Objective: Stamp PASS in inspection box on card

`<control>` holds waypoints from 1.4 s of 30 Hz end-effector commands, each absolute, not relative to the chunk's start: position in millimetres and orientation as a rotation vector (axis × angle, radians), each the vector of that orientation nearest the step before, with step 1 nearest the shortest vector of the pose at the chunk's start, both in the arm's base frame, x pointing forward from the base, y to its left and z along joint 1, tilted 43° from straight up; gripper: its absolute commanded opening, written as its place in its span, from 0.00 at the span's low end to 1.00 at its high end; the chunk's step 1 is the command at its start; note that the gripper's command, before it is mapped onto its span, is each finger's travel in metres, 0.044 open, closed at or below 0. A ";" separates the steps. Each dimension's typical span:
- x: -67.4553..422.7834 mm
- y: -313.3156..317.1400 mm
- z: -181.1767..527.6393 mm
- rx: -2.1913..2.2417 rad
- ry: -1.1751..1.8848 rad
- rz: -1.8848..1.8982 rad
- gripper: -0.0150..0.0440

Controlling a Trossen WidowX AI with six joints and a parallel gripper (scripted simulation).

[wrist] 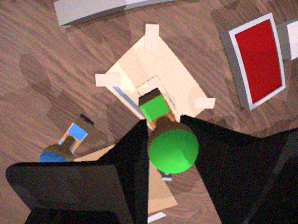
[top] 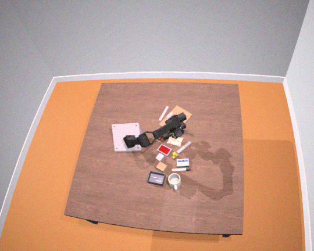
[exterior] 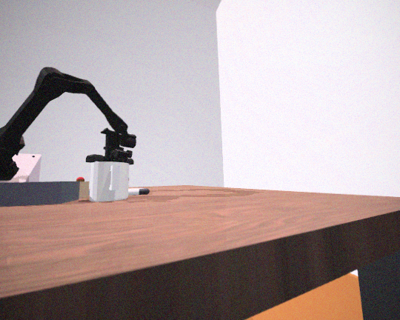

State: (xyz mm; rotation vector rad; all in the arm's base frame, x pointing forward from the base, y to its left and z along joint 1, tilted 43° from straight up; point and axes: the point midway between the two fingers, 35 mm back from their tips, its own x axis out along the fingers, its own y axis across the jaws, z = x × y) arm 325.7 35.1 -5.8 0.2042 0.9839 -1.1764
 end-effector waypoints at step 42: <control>324.3 16.8 -23.7 0.189 0.984 -1.173 0.25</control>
